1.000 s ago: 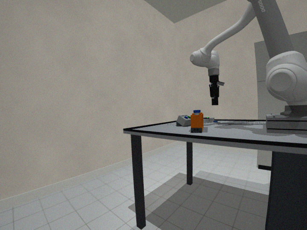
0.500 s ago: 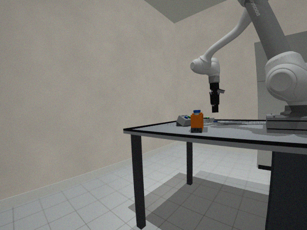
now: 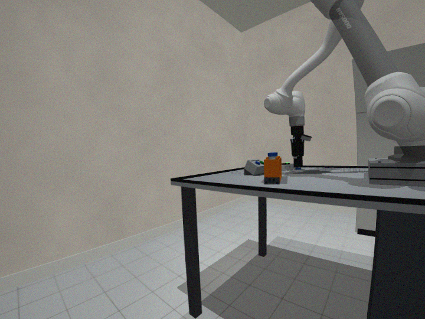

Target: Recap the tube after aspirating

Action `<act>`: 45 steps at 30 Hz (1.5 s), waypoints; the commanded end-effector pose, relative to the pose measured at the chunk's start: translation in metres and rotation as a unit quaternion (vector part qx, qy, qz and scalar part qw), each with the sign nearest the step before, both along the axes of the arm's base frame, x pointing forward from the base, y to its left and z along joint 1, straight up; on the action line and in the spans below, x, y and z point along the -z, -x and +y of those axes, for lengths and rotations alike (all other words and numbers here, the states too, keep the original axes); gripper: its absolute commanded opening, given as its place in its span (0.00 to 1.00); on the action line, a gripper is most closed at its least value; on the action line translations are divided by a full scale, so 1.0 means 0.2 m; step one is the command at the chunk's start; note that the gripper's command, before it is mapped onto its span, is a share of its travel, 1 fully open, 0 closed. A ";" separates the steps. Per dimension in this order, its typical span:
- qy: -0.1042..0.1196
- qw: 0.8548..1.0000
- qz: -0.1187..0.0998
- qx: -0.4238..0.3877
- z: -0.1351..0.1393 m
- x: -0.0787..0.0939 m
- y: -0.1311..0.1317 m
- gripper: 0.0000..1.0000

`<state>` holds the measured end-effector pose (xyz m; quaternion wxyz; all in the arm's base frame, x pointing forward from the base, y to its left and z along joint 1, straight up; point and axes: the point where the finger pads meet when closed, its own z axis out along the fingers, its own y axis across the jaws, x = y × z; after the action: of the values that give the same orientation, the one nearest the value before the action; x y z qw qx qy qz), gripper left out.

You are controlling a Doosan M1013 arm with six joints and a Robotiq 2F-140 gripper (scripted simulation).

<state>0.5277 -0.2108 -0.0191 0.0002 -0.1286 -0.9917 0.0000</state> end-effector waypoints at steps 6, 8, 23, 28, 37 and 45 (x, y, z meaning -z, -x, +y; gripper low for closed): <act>0.000 1.000 -0.001 0.000 0.00 0.01 0.00 0.36; 0.000 1.000 -0.001 0.000 0.00 0.01 0.00 0.36; 0.000 1.000 -0.001 0.000 0.00 0.04 0.00 0.36; 0.000 1.000 -0.001 0.000 0.00 0.05 0.00 0.36; 0.000 1.000 -0.001 0.000 0.00 0.05 0.00 0.30; 0.000 1.000 -0.001 0.000 0.00 0.00 0.00 0.30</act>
<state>0.5276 -0.2108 -0.0274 0.0004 -0.1285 -0.9917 0.0000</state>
